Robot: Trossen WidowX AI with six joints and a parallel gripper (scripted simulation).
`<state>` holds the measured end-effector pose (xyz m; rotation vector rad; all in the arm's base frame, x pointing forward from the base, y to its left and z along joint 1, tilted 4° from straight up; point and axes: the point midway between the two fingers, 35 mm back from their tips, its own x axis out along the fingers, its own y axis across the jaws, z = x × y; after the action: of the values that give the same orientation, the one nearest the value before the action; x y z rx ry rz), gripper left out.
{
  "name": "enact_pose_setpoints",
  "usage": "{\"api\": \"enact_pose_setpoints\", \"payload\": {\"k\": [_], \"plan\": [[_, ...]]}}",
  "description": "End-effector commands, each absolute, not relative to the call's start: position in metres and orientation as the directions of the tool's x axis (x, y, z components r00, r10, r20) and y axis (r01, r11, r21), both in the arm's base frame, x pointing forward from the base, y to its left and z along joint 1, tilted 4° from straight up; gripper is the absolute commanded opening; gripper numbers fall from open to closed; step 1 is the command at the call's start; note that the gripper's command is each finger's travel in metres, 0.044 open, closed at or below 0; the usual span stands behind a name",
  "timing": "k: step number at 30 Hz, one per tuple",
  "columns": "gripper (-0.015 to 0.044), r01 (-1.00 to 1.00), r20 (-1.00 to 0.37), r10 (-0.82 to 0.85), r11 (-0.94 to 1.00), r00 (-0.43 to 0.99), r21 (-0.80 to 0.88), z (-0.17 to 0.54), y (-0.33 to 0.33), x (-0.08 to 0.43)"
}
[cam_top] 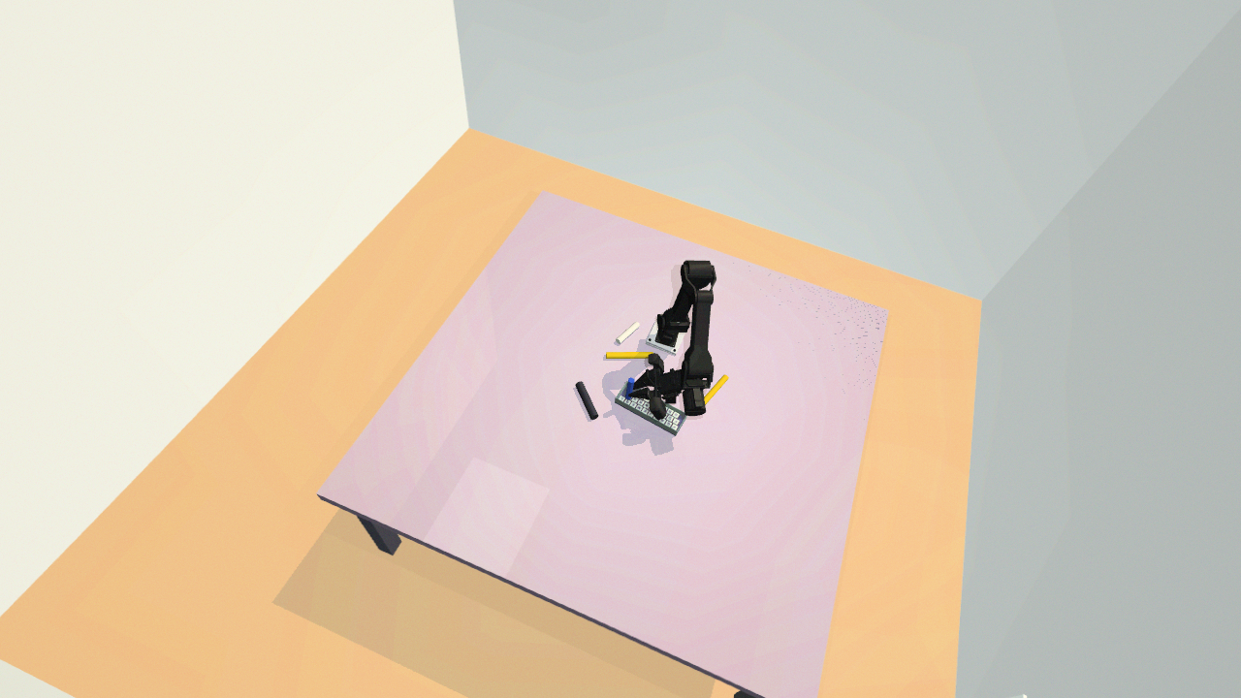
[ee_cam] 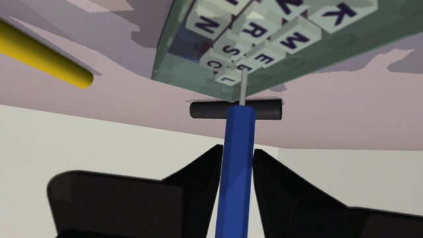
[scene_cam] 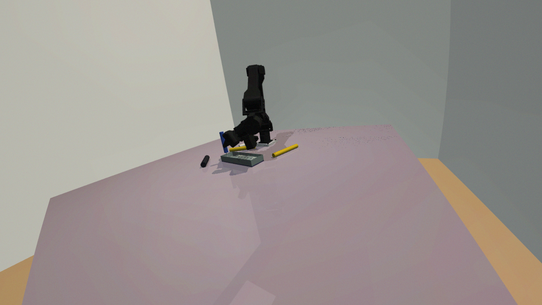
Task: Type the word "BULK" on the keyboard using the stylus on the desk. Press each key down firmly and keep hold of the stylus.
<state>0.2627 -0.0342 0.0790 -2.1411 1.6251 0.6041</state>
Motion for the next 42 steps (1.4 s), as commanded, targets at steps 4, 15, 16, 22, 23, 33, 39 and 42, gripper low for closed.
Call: {"api": "enact_pose_setpoints", "payload": {"k": [4,15,16,22,23,33,39,42], "plan": [[0.0081,-0.966,-0.546,-0.803,-0.255,0.238,-0.047,0.078,-0.035,0.262],[0.0081,-0.966,-0.546,-0.803,-0.255,0.238,-0.047,0.092,-0.035,0.263],[0.0081,-0.966,-0.546,-0.803,-0.255,0.238,-0.047,0.097,-0.036,0.262],[0.0081,-0.966,-0.546,-0.803,-0.255,0.238,-0.047,0.114,-0.037,0.261],[0.0081,-0.966,-0.546,-0.803,-0.255,0.238,-0.047,0.114,-0.037,0.261],[0.0000,-0.966,-0.552,-0.800,-0.253,0.237,-0.048,0.112,-0.033,0.259],[0.0000,-0.966,-0.557,-0.796,-0.256,0.238,-0.048,0.113,-0.013,0.251],[0.0000,-0.965,-0.556,-0.796,-0.256,0.239,-0.048,0.115,-0.003,0.245]]}}
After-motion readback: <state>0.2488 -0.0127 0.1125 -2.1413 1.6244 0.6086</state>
